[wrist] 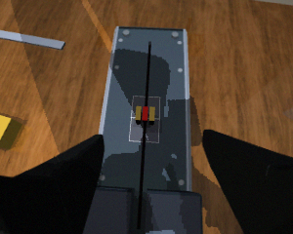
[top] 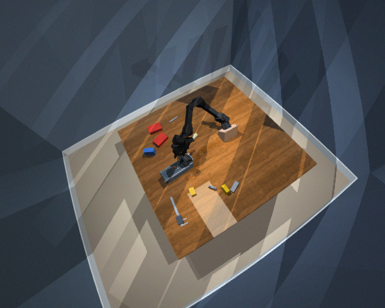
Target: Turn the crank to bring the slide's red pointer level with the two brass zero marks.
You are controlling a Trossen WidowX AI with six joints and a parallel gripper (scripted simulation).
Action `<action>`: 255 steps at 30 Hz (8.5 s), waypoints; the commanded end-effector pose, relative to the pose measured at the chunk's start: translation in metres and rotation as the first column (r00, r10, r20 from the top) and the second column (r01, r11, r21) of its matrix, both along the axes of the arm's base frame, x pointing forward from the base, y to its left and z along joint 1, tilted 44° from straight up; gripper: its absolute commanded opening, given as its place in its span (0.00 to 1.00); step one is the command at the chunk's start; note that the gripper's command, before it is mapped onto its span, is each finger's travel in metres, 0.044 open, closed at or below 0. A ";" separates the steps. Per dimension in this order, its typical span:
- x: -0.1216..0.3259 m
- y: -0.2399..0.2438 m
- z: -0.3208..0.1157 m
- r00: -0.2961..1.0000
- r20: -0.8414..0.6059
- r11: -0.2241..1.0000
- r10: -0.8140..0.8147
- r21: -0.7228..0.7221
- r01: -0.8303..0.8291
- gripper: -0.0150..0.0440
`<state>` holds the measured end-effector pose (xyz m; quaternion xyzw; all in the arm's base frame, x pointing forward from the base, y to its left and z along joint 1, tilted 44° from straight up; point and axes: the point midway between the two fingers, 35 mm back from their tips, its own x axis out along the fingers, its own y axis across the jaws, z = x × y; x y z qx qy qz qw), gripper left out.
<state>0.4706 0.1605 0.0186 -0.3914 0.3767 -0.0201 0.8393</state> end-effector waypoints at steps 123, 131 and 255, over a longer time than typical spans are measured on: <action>0.000 0.000 0.000 1.000 0.000 1.000 0.000 0.000 0.000 0.42; 0.000 0.000 0.000 1.000 0.000 1.000 0.000 0.000 0.000 0.25; 0.000 0.000 0.000 1.000 -0.001 1.000 0.001 0.002 -0.001 0.43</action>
